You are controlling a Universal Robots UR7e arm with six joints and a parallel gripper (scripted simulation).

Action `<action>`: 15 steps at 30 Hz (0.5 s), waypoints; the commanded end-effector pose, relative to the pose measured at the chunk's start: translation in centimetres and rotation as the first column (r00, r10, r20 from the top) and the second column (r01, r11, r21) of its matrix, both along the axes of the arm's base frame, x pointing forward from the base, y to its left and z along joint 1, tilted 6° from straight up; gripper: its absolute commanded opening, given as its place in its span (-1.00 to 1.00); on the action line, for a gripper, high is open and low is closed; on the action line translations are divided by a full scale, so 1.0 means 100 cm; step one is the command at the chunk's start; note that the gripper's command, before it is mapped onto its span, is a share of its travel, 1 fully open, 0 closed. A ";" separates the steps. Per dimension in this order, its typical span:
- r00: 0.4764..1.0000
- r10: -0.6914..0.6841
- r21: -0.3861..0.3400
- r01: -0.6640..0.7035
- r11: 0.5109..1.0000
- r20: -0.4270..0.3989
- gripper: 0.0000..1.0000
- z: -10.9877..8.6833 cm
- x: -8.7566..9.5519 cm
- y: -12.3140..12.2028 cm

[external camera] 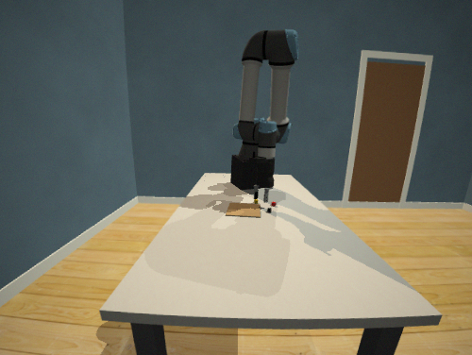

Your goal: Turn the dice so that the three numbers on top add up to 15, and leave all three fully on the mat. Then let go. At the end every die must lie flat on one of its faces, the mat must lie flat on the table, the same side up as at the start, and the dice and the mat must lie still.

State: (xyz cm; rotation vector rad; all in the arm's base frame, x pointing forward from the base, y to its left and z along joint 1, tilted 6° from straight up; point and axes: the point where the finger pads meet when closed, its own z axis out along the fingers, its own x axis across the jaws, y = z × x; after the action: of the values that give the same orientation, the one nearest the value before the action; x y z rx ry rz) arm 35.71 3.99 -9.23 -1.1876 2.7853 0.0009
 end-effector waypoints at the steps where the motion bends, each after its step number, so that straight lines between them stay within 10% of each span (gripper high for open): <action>1: 1.000 -0.006 -0.003 0.006 1.000 -0.006 1.00 0.003 0.029 0.012; 15: 1.000 -0.006 -0.003 0.006 1.000 -0.006 1.00 0.007 0.066 0.029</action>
State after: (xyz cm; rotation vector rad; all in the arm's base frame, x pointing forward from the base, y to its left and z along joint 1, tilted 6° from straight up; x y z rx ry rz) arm 41.39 6.57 -8.39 -1.1862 2.7819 -0.0037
